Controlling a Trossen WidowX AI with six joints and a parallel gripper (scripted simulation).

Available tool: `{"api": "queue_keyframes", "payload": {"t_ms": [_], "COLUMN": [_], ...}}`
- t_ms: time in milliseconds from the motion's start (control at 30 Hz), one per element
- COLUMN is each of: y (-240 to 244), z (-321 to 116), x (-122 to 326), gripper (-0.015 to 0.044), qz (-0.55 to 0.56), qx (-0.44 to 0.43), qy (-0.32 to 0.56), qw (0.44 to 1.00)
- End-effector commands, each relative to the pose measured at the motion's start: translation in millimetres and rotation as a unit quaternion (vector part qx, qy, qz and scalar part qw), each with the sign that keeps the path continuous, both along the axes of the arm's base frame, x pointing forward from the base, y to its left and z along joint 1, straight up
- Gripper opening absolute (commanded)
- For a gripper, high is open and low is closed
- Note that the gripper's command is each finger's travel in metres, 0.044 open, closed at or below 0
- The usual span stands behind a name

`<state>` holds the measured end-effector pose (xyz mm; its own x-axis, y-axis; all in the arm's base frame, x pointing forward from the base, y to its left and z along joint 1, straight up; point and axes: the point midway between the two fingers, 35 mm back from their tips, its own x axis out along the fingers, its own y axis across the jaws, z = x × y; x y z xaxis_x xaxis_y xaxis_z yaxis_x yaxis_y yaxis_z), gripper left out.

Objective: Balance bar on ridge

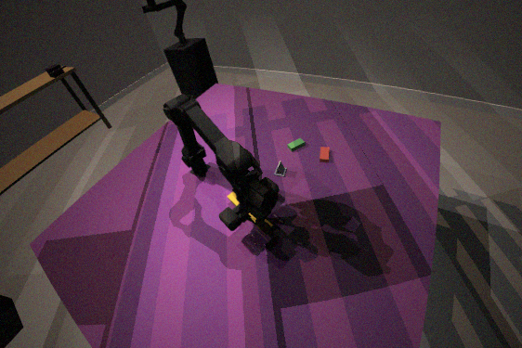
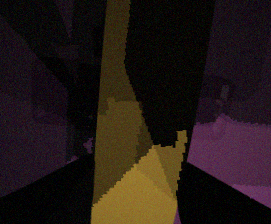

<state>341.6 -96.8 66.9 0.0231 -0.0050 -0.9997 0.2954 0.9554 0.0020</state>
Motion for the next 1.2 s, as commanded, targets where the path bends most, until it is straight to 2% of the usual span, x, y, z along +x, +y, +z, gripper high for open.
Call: {"api": "queue_keyframes", "payload": {"t_ms": [0, 900, 1167], "y": [0, 1, 29], "z": [12, 78, 79], "x": [1, -4, 4], "gripper": [0.0, 0.0, 0.0], "qz": [-0.001, -0.002, 0.034], "qx": [-0.001, -0.001, -0.001], "qy": [-0.003, -0.003, -0.003], "qw": [1.0, 1.0, 0.999]}}
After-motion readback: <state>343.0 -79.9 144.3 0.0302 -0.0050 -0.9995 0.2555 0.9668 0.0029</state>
